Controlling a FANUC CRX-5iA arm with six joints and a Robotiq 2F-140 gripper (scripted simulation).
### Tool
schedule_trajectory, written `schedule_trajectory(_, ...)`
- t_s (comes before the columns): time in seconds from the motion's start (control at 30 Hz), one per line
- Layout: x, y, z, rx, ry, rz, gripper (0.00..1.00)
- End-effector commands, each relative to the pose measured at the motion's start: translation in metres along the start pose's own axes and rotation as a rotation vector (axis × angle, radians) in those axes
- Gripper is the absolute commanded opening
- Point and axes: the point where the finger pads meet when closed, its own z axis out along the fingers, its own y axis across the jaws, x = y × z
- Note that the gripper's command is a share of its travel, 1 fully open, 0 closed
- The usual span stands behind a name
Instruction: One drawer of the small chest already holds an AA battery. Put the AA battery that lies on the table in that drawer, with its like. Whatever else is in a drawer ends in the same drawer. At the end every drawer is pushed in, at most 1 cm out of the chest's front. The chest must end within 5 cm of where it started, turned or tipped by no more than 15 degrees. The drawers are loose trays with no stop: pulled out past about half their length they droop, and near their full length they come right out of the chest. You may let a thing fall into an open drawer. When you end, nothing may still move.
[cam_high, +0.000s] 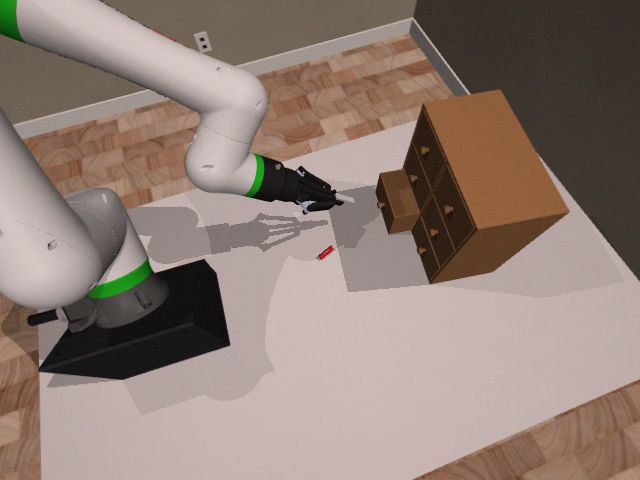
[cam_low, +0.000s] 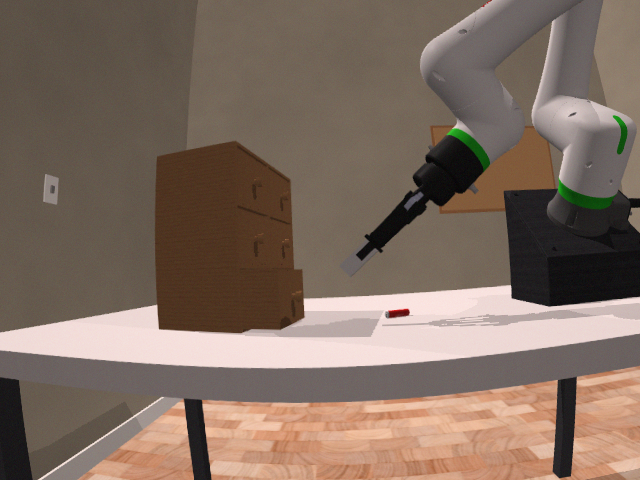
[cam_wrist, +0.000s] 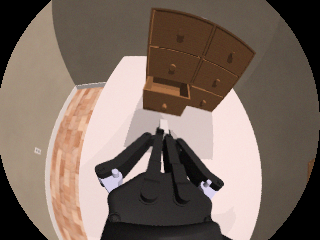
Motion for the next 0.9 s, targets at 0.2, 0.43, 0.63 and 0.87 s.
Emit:
schedule_trajectory(0.2,-0.008,-0.001,0.048,0.001,0.006,-0.001,0.00)
schedule_trajectory(0.43,-0.009,-0.001,0.054,0.001,0.006,-0.001,0.00)
schedule_trajectory(0.63,-0.009,-0.001,0.054,0.001,0.006,-0.001,0.00)
schedule_trajectory(0.87,-0.009,-0.001,0.054,0.001,0.006,-0.001,0.00)
